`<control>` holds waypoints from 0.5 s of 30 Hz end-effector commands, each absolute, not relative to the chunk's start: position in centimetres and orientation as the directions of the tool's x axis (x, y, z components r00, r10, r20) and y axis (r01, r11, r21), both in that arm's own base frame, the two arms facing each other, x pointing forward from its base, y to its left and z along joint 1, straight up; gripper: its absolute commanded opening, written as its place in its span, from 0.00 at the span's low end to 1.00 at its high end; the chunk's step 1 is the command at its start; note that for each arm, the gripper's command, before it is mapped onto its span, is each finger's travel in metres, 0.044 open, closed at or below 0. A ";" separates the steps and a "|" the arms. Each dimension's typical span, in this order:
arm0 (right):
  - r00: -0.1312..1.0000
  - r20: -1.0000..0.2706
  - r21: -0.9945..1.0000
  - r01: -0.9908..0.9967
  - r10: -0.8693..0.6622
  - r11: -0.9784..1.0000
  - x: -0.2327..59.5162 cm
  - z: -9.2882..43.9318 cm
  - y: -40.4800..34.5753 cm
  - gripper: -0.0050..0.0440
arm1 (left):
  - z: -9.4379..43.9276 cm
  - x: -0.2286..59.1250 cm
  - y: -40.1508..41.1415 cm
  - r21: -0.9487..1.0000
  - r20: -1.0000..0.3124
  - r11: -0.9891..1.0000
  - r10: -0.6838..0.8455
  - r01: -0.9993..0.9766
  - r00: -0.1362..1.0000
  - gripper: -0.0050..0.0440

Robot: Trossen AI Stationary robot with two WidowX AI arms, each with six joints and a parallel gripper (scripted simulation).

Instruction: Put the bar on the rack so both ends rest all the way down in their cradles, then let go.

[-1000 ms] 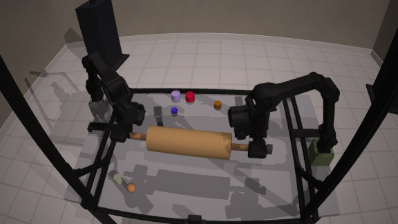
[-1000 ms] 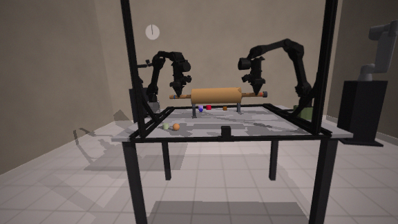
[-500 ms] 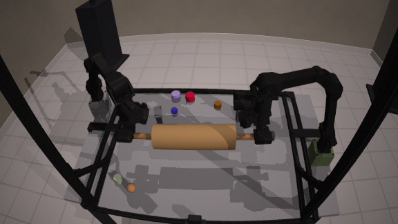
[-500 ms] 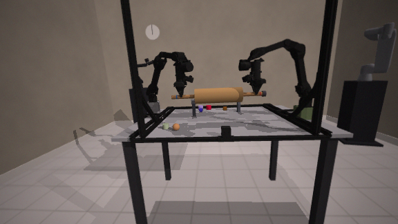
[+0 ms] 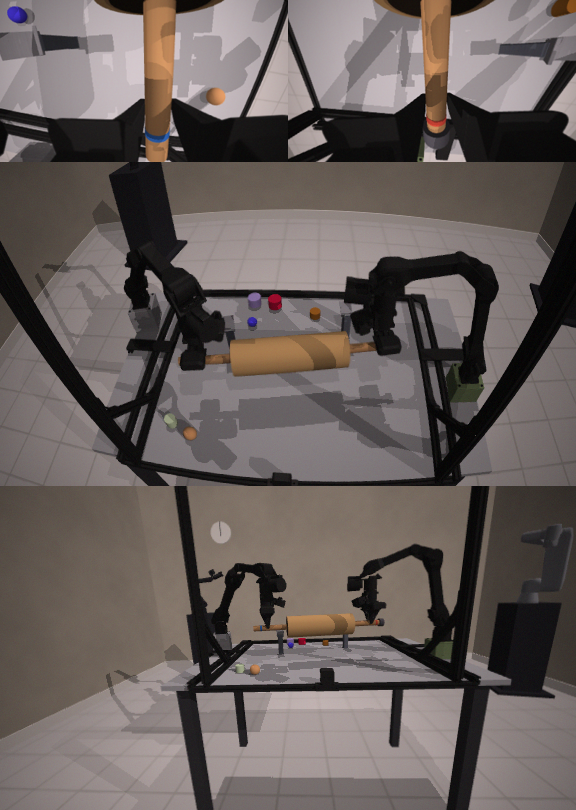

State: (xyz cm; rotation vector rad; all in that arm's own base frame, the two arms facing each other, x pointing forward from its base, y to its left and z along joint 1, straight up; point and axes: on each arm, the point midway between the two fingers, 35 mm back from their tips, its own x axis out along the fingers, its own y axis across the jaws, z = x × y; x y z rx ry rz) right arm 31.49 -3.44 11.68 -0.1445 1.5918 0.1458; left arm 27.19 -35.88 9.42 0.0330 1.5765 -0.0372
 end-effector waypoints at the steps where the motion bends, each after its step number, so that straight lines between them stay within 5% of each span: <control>1: 0.000 -1.000 0.001 -0.209 0.001 0.978 31.0 12.0 -4.9 0.10 | 9.1 28.1 -35.9 -0.001 -1.000 1.000 -0.001 0.017 0.000 0.10; 15: 0.003 -1.000 -0.006 -0.242 -0.006 0.970 30.7 11.8 -8.1 0.10 | 9.0 29.1 -34.5 0.006 -1.000 1.000 0.006 -0.017 -0.001 0.10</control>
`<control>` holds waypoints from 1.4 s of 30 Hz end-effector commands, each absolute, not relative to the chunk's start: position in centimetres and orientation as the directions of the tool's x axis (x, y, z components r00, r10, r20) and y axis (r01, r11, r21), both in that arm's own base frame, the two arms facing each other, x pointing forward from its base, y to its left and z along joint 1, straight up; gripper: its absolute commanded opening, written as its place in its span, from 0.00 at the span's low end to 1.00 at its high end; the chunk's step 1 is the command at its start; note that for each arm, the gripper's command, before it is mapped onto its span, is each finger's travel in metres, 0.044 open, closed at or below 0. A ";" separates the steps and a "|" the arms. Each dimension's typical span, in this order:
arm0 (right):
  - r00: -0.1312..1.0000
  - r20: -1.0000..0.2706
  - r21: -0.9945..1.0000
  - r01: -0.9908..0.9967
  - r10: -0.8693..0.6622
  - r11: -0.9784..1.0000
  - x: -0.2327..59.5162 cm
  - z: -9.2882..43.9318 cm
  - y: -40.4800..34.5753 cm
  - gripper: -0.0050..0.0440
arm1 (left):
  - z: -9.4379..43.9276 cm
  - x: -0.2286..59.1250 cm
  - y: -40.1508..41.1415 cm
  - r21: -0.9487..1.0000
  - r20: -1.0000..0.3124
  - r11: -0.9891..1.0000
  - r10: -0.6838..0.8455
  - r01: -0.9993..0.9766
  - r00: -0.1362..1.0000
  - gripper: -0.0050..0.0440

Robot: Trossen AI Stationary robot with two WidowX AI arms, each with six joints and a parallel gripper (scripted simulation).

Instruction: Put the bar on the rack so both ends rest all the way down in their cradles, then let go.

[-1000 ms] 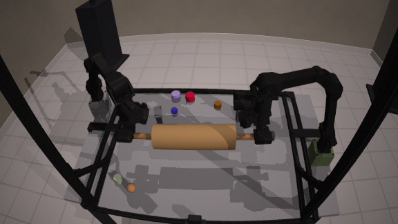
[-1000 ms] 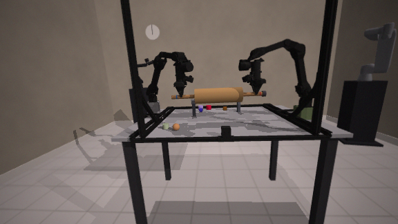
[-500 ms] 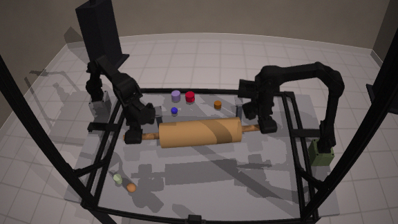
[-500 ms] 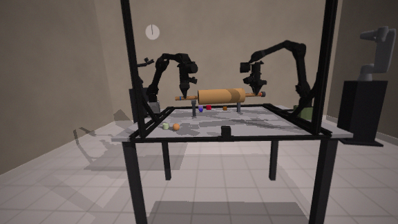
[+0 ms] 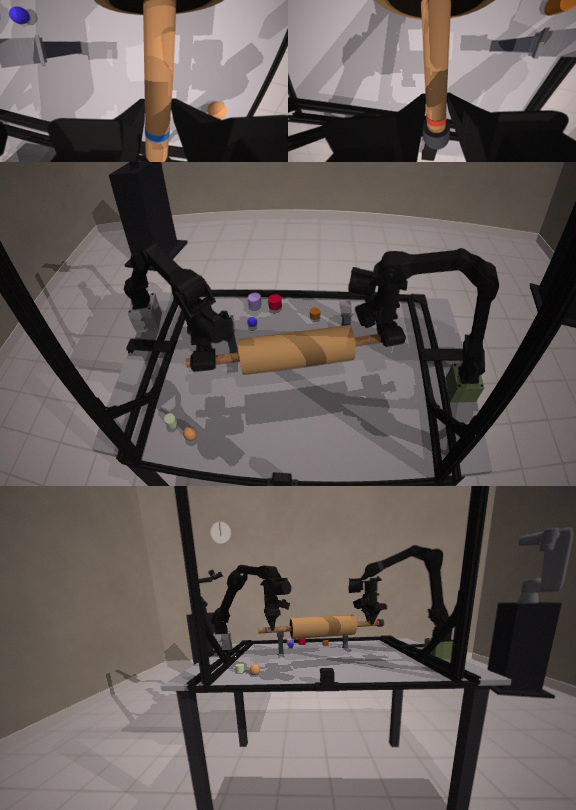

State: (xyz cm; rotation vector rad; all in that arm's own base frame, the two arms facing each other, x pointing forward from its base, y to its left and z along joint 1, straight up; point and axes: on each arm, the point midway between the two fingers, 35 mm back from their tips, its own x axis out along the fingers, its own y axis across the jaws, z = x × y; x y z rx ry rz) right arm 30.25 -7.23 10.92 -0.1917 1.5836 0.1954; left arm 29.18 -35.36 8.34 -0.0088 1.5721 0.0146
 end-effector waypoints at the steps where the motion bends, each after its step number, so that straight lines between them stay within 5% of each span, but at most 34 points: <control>1: 0.003 -1.000 -0.008 -0.242 -0.007 0.970 30.8 11.9 -8.3 0.10 | 9.1 29.0 -34.1 0.008 -1.000 1.000 0.008 -0.017 -0.002 0.10; 42: 0.001 -1.000 -0.005 -0.242 -0.005 0.970 33.5 12.4 -20.0 0.10 | 9.5 29.0 -22.1 0.005 -1.000 1.000 0.005 -0.017 0.000 0.10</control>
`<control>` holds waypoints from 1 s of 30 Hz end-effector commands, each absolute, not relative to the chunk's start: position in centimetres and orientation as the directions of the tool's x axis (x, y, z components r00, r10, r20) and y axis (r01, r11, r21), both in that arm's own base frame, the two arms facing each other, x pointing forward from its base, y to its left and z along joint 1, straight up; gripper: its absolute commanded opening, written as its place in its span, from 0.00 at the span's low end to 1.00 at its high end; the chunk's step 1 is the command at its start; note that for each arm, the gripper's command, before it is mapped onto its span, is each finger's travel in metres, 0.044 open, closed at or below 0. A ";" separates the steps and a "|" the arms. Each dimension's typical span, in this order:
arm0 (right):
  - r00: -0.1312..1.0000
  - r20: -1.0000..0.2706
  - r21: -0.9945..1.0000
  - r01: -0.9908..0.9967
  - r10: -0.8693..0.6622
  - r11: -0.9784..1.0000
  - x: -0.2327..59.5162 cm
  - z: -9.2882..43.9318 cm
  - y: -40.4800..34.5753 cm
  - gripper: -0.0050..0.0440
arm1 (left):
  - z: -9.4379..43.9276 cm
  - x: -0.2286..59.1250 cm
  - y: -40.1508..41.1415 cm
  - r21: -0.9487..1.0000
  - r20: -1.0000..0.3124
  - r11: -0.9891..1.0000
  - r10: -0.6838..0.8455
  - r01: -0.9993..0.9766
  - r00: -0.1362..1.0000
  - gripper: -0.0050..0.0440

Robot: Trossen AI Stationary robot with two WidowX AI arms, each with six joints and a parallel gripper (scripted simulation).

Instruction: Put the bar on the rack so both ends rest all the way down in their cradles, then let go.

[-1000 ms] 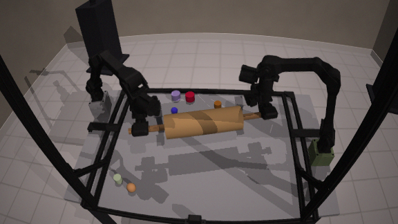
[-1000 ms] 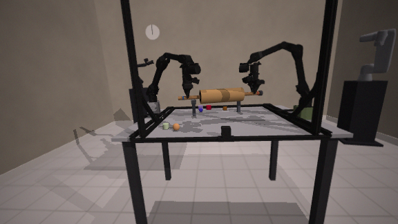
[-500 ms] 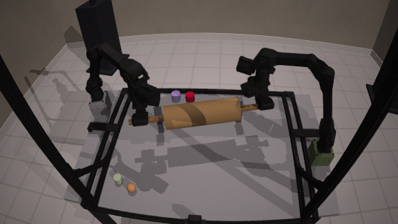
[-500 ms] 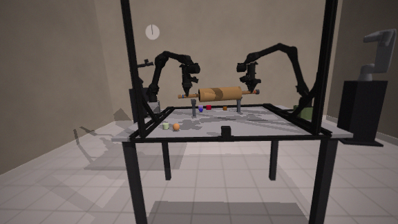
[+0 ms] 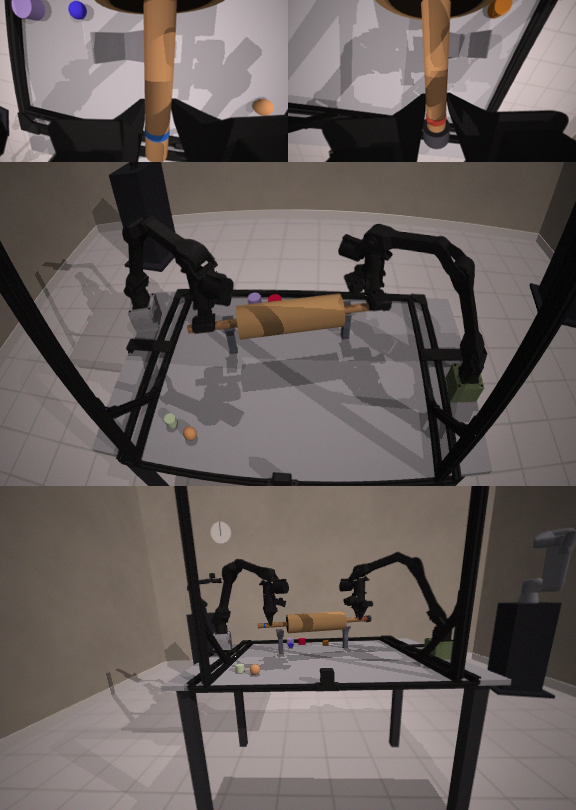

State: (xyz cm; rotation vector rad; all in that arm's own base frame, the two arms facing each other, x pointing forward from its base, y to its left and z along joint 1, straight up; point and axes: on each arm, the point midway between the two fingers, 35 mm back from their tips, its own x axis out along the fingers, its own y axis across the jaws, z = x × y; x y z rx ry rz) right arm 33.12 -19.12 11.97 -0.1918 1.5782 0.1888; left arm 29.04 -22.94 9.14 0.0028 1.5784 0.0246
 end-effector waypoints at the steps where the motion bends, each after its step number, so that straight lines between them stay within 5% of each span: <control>1: 0.001 -1.000 -0.005 -0.242 -0.005 0.970 33.5 12.4 -20.0 0.10 | 9.5 29.0 -22.1 0.005 -1.000 1.000 0.005 -0.017 0.000 0.10; 30: 0.000 -1.000 0.000 -0.244 0.000 0.970 34.4 7.2 -23.4 0.10 | 4.3 28.9 -18.8 0.000 -1.000 1.000 0.000 -0.019 0.000 0.10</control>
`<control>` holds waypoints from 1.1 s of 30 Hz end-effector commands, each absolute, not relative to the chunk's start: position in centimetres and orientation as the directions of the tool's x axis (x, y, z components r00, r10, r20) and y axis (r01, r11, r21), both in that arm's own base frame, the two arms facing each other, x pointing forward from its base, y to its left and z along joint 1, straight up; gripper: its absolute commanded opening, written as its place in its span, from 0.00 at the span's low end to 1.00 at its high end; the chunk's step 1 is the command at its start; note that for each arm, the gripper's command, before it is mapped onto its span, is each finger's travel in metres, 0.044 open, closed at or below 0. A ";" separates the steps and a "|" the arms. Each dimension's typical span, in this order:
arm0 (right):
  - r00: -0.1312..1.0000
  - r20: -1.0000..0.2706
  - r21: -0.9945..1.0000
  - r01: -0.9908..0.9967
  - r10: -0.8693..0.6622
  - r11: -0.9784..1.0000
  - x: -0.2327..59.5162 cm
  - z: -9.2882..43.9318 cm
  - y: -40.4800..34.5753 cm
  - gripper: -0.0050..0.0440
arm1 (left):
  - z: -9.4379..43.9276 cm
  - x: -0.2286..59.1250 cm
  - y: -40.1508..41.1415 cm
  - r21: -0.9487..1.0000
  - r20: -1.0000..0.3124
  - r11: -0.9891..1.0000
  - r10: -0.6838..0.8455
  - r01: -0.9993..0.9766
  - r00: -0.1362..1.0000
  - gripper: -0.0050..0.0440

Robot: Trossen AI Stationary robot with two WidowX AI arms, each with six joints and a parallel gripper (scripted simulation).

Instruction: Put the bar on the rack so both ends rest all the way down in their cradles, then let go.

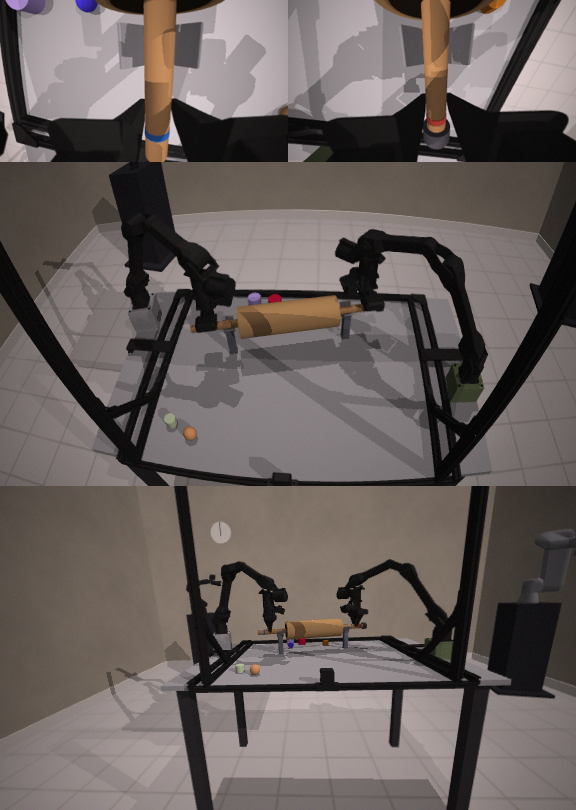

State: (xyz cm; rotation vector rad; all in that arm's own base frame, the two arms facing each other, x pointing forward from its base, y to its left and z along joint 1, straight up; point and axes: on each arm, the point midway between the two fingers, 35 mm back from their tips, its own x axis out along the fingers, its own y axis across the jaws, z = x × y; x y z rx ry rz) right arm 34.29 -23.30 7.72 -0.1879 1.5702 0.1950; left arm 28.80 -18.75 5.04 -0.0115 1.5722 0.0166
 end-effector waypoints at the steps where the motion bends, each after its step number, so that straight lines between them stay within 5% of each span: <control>1: 0.000 -1.000 0.000 -0.244 0.000 0.970 34.4 7.1 -23.4 0.10 | 4.3 28.9 -18.8 0.000 -1.000 1.000 0.000 -0.019 0.000 0.10; 4: 0.000 -1.000 0.000 -0.244 0.000 0.970 34.4 7.1 -23.4 0.25 | 4.3 28.9 -18.8 0.000 -1.000 1.000 0.000 -0.019 0.000 0.25; 6: 0.000 -1.000 0.000 -0.244 0.000 0.970 34.4 7.1 -23.4 0.25 | 4.3 28.9 -18.8 0.000 -1.000 1.000 0.000 -0.019 0.000 0.25; 21: 0.000 -1.000 0.000 -0.244 0.000 0.970 34.4 8.3 -23.4 0.98 | 5.4 28.8 -18.8 0.000 -1.000 1.000 0.000 -0.019 0.000 0.98; 33: 0.000 -1.000 0.000 -0.244 0.000 0.970 34.1 11.8 -23.1 1.00 | 9.0 28.5 -18.6 0.000 -1.000 1.000 0.000 -0.019 0.000 1.00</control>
